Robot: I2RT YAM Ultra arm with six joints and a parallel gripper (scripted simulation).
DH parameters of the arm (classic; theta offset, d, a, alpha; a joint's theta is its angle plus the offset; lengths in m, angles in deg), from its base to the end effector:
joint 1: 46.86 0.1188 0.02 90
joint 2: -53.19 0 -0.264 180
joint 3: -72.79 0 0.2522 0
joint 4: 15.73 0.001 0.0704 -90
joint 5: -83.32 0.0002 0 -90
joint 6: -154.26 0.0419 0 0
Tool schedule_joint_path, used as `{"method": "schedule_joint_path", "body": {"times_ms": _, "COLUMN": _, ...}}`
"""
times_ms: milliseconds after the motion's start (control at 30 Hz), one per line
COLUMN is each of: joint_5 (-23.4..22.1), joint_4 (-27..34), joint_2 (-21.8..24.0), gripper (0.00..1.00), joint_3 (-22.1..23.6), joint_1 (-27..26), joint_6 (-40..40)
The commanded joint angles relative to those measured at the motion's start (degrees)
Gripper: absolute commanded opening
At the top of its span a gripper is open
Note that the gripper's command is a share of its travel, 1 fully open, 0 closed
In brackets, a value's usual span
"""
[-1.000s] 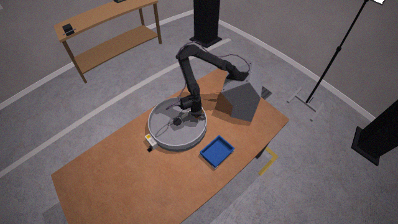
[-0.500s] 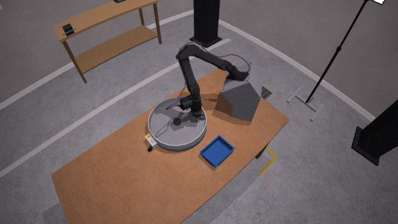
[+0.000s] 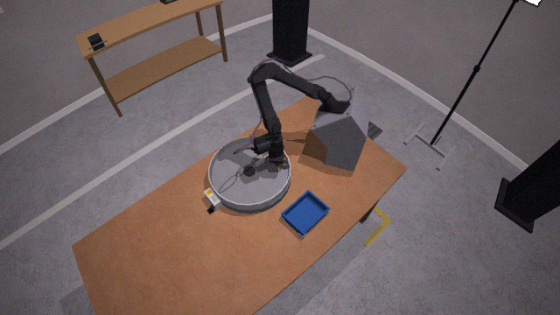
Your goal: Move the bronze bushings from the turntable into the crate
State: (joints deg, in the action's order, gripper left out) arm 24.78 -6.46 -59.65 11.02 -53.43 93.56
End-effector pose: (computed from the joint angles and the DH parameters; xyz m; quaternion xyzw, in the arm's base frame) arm 0.3287 -0.0589 0.0736 0.3525 0.8639 -0.2084 0.2932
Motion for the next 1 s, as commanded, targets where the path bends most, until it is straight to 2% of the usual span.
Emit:
{"method": "schedule_joint_path", "body": {"times_ms": 0, "joint_5": 1.0, "joint_4": -0.1, "joint_2": 0.5, "gripper": 0.00, "joint_3": -0.8, "joint_1": 0.3, "joint_6": -0.5}}
{"method": "schedule_joint_path", "body": {"times_ms": 767, "joint_5": 1.0, "joint_4": -0.1, "joint_2": 0.5, "gripper": 0.00, "joint_3": -0.7, "joint_1": 0.3, "joint_6": -0.5}}
{"method": "schedule_joint_path", "body": {"times_ms": 967, "joint_5": 1.1, "joint_4": 1.2, "joint_2": 2.0, "gripper": 0.00, "joint_3": 0.6, "joint_1": 1.1, "joint_6": 0.5}}
